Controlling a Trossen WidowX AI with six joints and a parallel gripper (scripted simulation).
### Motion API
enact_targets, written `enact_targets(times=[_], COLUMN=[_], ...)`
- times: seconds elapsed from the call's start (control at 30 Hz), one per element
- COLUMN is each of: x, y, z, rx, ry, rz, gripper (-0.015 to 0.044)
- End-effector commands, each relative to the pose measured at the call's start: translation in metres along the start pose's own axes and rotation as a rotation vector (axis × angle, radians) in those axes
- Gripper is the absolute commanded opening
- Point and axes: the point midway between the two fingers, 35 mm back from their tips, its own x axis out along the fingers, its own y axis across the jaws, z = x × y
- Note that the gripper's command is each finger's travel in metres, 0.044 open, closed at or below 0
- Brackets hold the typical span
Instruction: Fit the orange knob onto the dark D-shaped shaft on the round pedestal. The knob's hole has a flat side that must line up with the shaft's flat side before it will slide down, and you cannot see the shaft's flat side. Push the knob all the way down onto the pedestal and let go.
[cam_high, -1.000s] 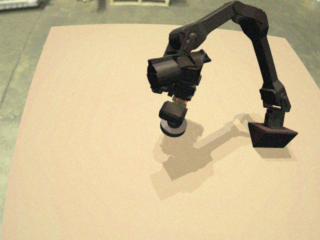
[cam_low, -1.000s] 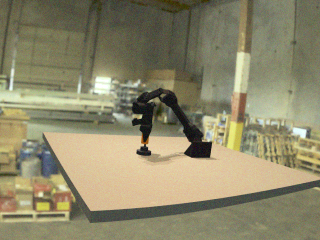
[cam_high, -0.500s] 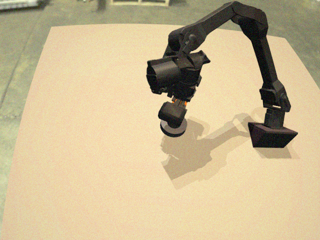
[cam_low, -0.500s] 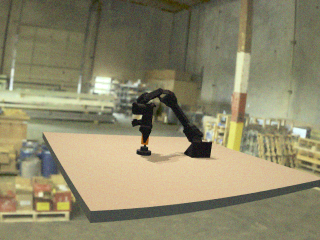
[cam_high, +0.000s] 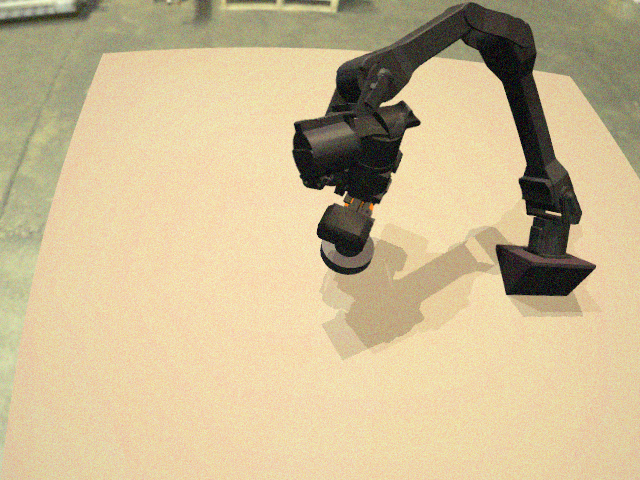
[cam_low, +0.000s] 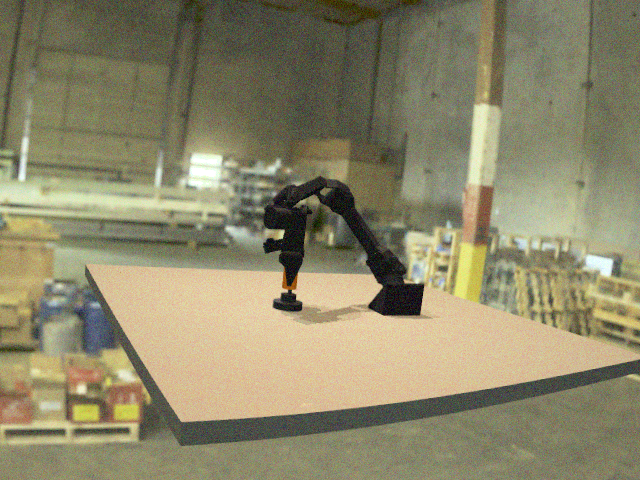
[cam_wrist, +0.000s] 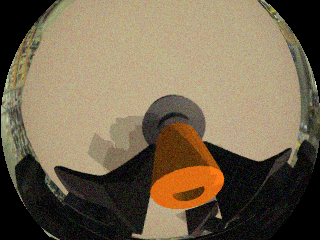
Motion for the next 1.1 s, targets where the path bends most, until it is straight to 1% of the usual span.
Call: enact_targets(times=[0.0,0.3,0.73,1.07], x=[0.0004,0.0009,0.0013,0.0018], y=[0.0005,0.0005,-0.0012,-0.0015], z=[0.0007,0.0007,-0.0024,-0.0029], rx=[0.004,0.042,-0.02,0.042], ry=[-0.004,-0.004,-0.004,-0.004], rz=[0.0,0.0,0.0,0.0], gripper=[0.0,0.0,0.0,0.0])
